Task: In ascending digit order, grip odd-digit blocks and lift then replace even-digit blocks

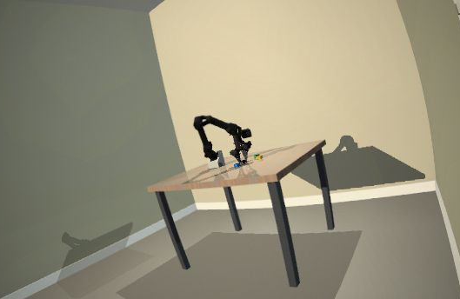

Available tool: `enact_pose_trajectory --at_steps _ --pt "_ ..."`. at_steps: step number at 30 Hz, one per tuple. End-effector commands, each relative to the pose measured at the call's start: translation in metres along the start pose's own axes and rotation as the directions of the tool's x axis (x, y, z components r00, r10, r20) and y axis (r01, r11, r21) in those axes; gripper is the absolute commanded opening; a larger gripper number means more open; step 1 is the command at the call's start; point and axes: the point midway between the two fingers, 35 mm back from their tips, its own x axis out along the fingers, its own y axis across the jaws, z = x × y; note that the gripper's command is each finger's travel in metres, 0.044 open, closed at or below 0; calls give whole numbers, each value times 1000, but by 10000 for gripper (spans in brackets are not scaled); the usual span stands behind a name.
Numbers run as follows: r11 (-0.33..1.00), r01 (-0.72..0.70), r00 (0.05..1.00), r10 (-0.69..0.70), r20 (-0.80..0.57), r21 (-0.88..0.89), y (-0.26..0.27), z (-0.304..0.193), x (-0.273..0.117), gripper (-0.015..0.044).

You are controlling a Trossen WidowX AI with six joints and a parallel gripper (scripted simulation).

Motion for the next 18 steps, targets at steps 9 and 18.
enact_pose_trajectory --at_steps 9,18 --pt "1000 6 1000 -6 2 -5 -1 0 2 120" --pt "1000 6 1000 -6 2 -5 -1 0 2 120"
